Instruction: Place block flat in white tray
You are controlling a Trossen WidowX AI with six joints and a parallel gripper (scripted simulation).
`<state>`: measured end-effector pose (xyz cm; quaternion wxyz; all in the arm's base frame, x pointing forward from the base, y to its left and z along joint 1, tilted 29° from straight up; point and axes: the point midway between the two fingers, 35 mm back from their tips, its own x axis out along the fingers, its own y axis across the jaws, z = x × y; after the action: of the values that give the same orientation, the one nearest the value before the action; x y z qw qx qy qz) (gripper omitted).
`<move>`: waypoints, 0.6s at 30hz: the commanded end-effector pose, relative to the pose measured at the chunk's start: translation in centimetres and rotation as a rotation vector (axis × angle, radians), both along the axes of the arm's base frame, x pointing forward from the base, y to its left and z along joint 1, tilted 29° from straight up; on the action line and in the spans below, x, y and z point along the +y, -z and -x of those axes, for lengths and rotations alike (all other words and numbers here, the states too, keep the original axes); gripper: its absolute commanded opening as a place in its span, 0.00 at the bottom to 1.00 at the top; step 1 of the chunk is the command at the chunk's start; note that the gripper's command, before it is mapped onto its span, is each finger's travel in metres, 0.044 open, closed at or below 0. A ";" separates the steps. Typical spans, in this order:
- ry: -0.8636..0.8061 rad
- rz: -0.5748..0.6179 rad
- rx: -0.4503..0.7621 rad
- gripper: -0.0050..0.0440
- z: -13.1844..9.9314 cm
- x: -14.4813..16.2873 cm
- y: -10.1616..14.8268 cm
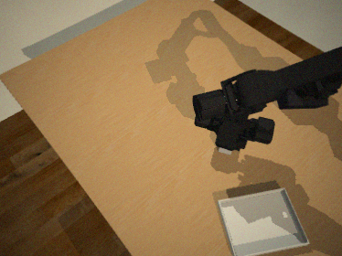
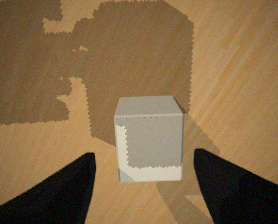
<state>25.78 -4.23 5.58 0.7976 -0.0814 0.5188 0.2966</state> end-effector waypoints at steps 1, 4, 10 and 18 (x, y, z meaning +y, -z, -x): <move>0.003 0.010 -0.016 0.62 -0.3 -0.2 -0.4; 0.003 0.010 -0.016 0.62 -0.3 -0.2 -0.4; 0.003 0.010 -0.016 0.62 -0.3 -0.2 -0.4; 0.003 0.010 -0.016 0.62 -0.6 -0.2 -0.5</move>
<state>25.93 -4.22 5.61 0.7975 -0.0813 0.5190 0.2966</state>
